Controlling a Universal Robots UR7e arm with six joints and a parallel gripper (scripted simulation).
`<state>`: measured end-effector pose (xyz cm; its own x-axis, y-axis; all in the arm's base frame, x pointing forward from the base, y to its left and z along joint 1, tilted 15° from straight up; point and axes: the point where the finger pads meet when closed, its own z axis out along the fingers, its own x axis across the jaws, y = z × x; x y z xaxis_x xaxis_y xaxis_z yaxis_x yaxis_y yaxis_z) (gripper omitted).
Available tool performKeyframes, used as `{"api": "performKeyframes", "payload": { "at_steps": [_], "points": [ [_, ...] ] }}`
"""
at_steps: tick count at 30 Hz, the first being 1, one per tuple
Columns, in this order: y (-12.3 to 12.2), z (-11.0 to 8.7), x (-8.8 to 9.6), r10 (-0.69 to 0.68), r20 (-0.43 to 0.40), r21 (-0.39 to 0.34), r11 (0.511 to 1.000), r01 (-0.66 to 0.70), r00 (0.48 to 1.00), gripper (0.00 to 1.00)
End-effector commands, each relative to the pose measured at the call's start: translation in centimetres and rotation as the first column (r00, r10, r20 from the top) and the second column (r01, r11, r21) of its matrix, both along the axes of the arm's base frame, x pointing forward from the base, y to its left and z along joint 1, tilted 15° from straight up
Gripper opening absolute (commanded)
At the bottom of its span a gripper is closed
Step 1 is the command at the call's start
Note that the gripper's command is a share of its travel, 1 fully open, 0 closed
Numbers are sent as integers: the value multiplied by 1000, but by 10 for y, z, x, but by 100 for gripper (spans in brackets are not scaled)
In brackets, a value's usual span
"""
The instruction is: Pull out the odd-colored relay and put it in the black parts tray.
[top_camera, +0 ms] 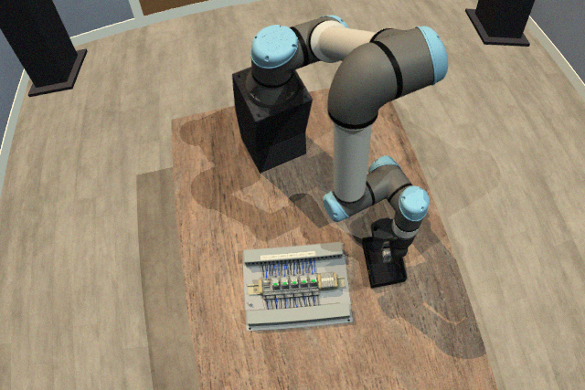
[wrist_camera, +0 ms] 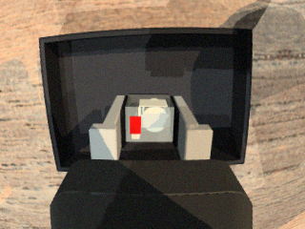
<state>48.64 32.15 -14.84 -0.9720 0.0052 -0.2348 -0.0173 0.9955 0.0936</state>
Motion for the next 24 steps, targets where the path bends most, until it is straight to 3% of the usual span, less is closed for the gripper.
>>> {"api": "performKeyframes", "payload": {
  "at_steps": [1,24],
  "points": [
    [2,-11,4,0,2,1,1000,0,1000,0],
    [4,-32,9,0,2,1,1000,0,1000,0]
  ]
}}
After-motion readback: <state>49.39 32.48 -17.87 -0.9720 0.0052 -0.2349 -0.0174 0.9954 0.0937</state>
